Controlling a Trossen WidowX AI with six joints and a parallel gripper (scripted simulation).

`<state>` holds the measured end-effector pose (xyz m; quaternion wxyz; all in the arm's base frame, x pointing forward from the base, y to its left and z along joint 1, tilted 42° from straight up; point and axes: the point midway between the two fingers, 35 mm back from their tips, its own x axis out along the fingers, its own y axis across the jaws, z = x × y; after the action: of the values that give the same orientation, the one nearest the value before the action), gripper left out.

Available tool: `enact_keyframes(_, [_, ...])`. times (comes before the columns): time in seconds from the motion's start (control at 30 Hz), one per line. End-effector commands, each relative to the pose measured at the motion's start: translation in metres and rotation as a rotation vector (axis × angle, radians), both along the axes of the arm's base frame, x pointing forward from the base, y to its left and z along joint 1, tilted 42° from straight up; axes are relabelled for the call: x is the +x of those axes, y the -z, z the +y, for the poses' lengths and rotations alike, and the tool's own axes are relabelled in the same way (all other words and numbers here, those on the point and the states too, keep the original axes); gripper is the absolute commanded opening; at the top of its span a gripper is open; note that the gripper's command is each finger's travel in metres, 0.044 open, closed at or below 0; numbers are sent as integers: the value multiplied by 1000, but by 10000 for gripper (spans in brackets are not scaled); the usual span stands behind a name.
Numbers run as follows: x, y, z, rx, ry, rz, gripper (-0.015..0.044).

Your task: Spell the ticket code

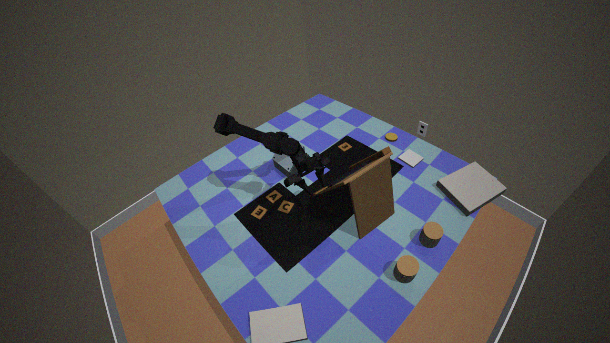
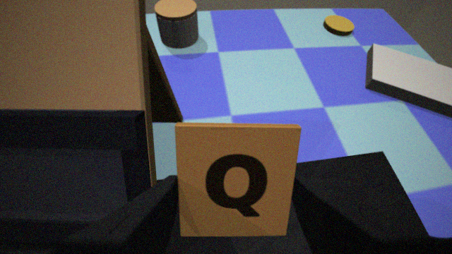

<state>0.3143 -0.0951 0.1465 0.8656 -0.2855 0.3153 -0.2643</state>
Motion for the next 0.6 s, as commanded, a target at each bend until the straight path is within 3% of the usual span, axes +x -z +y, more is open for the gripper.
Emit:
enact_keyframes(0.0, [1, 4, 2, 1, 2, 4, 0])
enact_keyframes(0.57, [3, 10, 8, 2, 2, 4, 0])
